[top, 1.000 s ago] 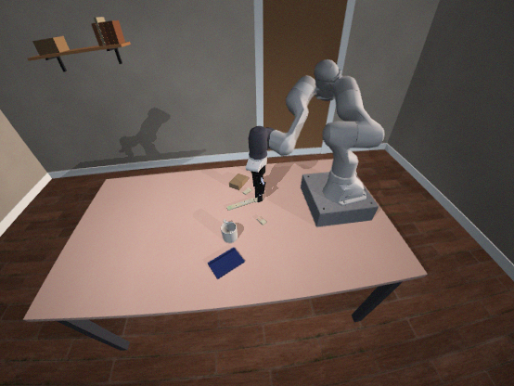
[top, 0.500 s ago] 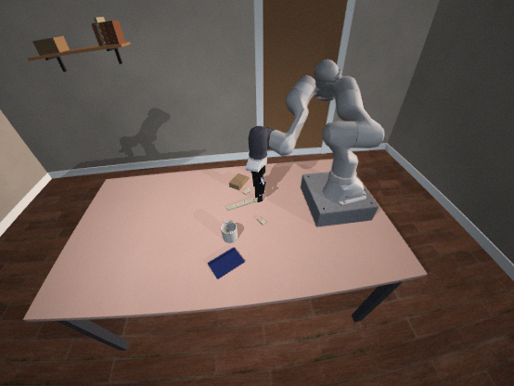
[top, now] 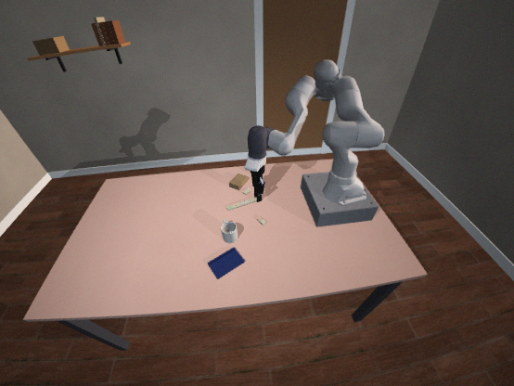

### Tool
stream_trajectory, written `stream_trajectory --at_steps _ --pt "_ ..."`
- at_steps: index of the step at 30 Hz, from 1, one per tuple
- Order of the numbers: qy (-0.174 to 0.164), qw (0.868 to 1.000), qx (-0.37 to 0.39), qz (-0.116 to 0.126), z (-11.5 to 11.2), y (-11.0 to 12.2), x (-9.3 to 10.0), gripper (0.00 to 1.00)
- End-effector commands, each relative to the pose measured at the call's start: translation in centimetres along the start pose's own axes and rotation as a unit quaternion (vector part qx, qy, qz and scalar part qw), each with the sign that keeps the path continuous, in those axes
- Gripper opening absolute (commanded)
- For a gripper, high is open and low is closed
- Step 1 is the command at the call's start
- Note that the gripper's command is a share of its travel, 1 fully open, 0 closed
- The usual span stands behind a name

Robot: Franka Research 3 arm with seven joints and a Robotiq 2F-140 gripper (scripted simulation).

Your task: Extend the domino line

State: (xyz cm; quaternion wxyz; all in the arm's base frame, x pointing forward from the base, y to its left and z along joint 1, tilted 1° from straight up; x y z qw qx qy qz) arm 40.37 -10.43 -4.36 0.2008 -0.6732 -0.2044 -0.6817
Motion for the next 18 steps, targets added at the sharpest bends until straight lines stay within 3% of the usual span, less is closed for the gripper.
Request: stream_trajectory --at_steps 1,18 --pt "-0.001 1.000 0.004 0.002 0.03 0.07 -0.07 0.22" --pt "-0.001 1.000 0.004 0.002 0.11 0.32 -0.07 0.22"
Point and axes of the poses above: the point where the finger pads meet when closed, its own x axis back along the fingers, its own y axis across the jaws, z = x × y, the point moved 2 cm from there along x, back along the fingers, and after that the axes turned 14 degrees about x, right-handed, at the moved point
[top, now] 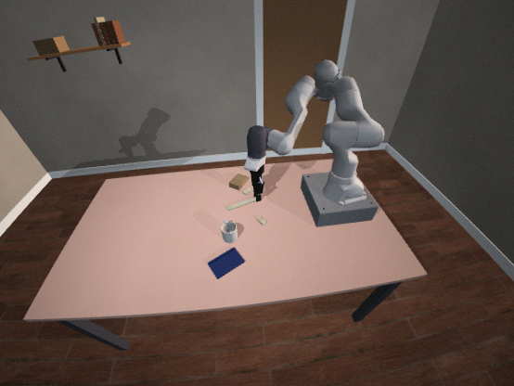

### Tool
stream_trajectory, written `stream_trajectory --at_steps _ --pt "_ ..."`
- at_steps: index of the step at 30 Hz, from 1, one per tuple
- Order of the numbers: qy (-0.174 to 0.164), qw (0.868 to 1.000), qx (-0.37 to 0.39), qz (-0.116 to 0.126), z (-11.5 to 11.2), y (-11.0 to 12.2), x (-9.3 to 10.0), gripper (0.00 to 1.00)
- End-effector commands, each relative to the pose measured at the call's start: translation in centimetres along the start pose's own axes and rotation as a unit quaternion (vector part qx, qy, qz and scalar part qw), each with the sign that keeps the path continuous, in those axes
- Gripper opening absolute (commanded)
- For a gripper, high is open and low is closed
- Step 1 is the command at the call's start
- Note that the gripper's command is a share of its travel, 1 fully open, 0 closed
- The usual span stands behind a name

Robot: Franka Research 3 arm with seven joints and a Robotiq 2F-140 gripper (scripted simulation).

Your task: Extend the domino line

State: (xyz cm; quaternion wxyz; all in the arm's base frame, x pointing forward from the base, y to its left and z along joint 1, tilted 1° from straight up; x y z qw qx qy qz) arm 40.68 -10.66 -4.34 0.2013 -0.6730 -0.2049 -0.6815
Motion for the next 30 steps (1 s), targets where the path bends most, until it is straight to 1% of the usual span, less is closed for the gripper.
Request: stream_trajectory --at_steps 1,15,16,30 --pt "-0.001 1.000 0.003 0.002 -0.03 -0.05 -0.09 0.22" --pt "-0.001 1.000 0.003 0.002 -0.03 -0.05 -0.09 0.22" --pt "-0.001 1.000 0.003 0.002 -0.03 -0.05 -0.09 0.33" --pt "-0.001 1.000 0.003 0.002 -0.03 -0.05 -0.09 0.33"
Point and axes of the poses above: the point where the finger pads meet when closed, its own x axis back along the fingers, its own y axis across the jaws, z = x × y, the point moved 2 cm from there along x, back along the fingers, and after that the axes turned 14 degrees about x, right-handed, at the moved point
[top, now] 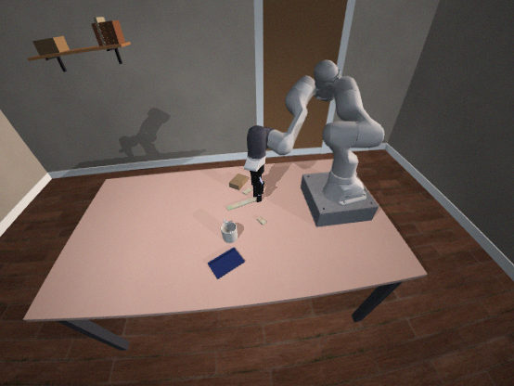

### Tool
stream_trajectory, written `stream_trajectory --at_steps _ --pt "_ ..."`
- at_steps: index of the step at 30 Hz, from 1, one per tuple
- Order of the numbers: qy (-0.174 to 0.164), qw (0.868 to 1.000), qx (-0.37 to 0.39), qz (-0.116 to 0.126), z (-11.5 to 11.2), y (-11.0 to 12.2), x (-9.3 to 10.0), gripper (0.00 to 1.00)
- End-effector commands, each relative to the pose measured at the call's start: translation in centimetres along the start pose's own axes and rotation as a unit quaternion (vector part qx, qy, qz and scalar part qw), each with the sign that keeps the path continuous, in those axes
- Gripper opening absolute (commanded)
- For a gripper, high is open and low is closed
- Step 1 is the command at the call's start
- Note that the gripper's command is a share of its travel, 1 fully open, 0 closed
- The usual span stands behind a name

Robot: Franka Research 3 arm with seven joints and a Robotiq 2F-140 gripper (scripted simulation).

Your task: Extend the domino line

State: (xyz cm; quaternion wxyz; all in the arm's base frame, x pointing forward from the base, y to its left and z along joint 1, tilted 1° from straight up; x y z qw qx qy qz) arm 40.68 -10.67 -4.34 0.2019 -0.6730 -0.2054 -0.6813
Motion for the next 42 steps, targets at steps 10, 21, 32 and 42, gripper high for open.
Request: stream_trajectory --at_steps 10,21,32,42 --pt "-0.001 1.000 0.003 0.001 0.6 0.1 0.9 0.33" --pt "-0.001 1.000 0.003 0.001 2.4 0.5 3.3 0.33" --pt "-0.001 1.000 0.003 0.001 2.5 0.6 3.5 0.33" --pt "-0.001 1.000 0.003 0.001 2.5 0.6 3.5 0.33"
Point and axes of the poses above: the point where the finger pads meet when closed, its own x axis back along the fingers, its own y axis across the jaws, z = x × y, the point moved 2 cm from there along x, back along the fingers, and after that the axes turned 14 degrees about x, right-handed, at the moved point
